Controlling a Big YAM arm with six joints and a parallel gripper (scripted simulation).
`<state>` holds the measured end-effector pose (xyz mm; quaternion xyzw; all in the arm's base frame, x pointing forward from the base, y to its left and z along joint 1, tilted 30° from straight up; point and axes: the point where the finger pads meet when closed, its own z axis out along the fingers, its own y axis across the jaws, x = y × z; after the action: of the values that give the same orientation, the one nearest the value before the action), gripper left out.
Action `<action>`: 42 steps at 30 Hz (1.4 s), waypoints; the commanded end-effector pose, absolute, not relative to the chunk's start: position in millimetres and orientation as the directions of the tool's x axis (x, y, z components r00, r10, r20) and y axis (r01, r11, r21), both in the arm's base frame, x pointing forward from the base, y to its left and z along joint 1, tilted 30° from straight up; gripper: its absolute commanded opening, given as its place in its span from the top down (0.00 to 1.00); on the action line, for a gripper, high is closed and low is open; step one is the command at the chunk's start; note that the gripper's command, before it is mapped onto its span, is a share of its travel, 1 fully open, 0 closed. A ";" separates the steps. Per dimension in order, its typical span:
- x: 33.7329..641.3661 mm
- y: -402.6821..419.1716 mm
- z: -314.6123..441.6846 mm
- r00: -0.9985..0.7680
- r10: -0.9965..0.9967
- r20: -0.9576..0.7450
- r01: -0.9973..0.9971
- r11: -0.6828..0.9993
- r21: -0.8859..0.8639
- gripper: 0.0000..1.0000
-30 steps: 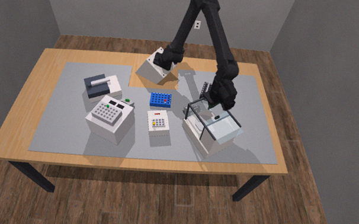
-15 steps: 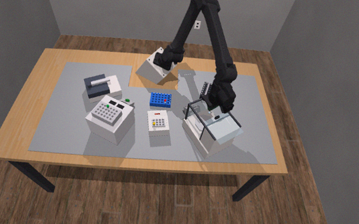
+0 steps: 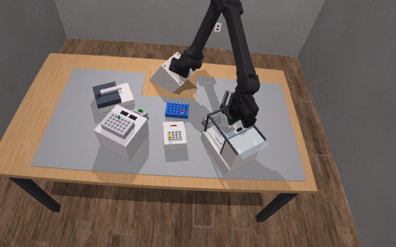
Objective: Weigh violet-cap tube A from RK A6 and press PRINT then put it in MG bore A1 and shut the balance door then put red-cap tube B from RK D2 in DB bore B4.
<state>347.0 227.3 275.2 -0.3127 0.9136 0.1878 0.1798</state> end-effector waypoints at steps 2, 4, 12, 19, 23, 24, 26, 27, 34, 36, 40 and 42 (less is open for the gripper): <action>352.5 237.4 264.0 -0.743 -0.501 -0.444 -0.637 0.735 0.235 0.91; 353.1 238.9 261.0 -0.743 -0.501 -0.444 -0.637 0.735 0.235 0.91; 355.1 243.5 252.3 -0.743 -0.501 -0.444 -0.637 0.735 0.235 0.91; 357.3 248.8 242.1 -0.743 -0.502 -0.444 -0.636 0.735 0.235 0.91; 358.7 251.7 236.3 -0.743 -0.501 -0.444 -0.636 0.735 0.235 0.91; 358.9 252.6 234.8 -0.743 -0.502 -0.444 -0.636 0.735 0.235 0.91; 358.9 252.6 234.8 -0.743 -0.502 -0.444 -0.636 0.735 0.235 0.91; 365.9 253.1 242.8 -0.739 -0.491 -0.461 -0.635 0.737 0.232 0.91; 361.5 258.7 223.1 -0.743 -0.502 -0.443 -0.636 0.735 0.235 0.91; 362.1 260.2 220.2 -0.743 -0.502 -0.443 -0.636 0.735 0.235 0.91; 369.3 259.6 224.6 -0.742 -0.490 -0.457 -0.632 0.739 0.233 0.91; 369.2 259.6 224.6 -0.742 -0.490 -0.456 -0.632 0.739 0.233 0.91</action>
<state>361.1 254.7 222.0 -0.3117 0.9144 0.1879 0.1772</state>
